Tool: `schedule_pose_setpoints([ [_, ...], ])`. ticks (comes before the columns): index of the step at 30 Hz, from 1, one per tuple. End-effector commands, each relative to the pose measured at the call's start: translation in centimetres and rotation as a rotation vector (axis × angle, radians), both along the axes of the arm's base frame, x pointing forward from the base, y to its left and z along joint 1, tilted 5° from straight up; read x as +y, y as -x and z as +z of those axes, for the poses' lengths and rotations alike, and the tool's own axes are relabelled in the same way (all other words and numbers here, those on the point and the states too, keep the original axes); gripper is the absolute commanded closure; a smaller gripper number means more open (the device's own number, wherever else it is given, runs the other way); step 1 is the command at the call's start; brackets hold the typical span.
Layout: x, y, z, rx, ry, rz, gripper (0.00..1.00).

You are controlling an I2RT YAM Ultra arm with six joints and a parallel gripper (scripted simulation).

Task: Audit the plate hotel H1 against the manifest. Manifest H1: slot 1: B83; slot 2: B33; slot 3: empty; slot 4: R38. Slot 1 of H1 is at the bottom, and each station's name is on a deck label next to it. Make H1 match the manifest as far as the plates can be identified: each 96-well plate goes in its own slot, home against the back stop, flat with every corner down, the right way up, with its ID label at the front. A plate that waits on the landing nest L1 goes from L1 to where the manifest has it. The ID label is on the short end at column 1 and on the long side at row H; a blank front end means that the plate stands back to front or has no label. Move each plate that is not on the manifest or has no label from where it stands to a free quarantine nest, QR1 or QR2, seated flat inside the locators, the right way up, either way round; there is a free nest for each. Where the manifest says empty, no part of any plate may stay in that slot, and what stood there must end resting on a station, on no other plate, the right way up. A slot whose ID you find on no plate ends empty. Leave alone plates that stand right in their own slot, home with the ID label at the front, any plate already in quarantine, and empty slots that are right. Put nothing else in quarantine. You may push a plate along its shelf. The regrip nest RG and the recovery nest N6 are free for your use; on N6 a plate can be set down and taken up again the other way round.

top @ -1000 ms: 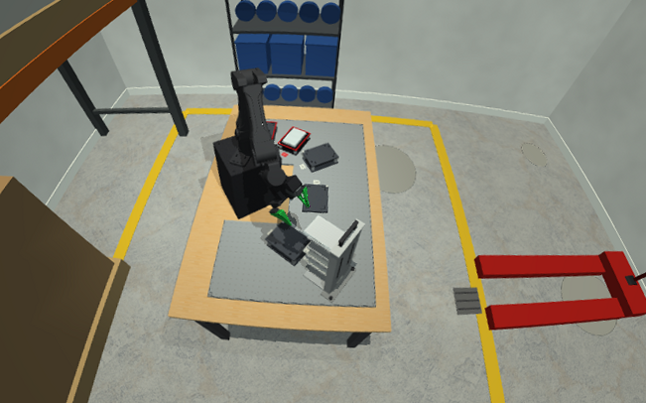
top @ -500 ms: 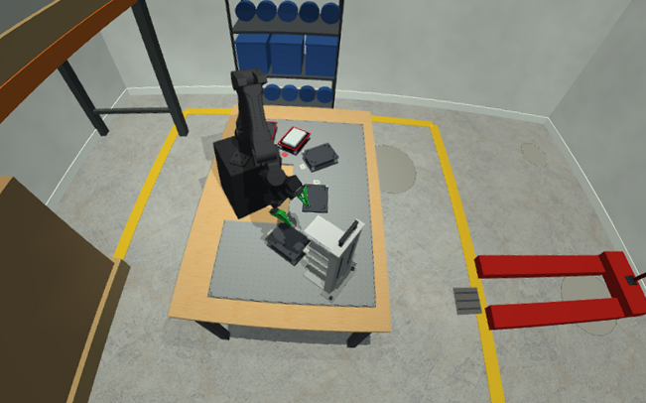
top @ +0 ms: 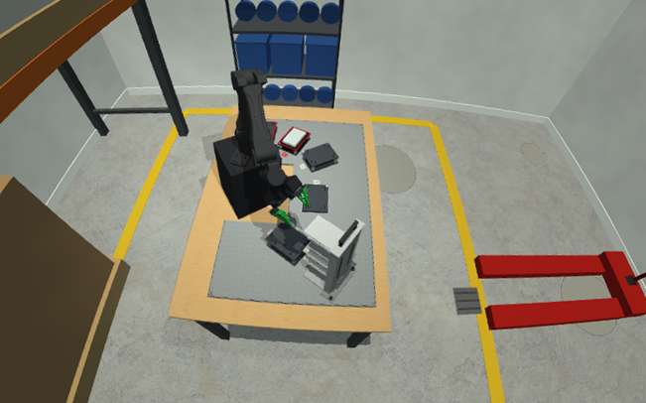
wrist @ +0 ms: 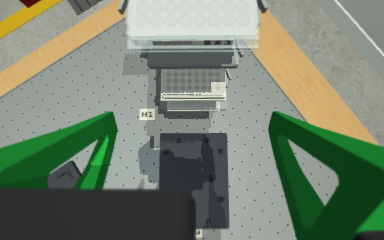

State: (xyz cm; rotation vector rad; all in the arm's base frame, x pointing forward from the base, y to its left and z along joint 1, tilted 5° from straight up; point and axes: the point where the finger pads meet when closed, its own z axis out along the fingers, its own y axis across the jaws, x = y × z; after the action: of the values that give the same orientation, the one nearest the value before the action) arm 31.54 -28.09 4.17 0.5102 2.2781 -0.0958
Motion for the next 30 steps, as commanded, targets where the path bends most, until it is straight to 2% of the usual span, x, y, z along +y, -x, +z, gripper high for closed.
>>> schedule_pose_setpoints([
  [1,-0.4,-0.5,0.9,-0.020,0.020,0.002,0.00],
  [14,-0.4,-0.5,0.9,-0.020,0.020,0.002,0.00],
  [15,-1.2,-0.9,2.6,-0.055,0.060,0.004,0.00],
  [16,-0.4,0.1,1.3,-0.032,0.034,-0.001,0.00],
  [17,-0.2,0.4,1.0,-0.027,0.029,0.000,0.00],
  [26,0.4,1.6,0.8,-0.020,0.020,0.000,0.00],
  [27,-0.6,0.9,2.3,-0.047,0.056,0.000,0.00],
  [28,0.1,1.6,1.3,-0.032,0.036,0.000,0.00],
  [30,0.7,2.2,0.7,-0.019,0.019,0.000,0.00],
])
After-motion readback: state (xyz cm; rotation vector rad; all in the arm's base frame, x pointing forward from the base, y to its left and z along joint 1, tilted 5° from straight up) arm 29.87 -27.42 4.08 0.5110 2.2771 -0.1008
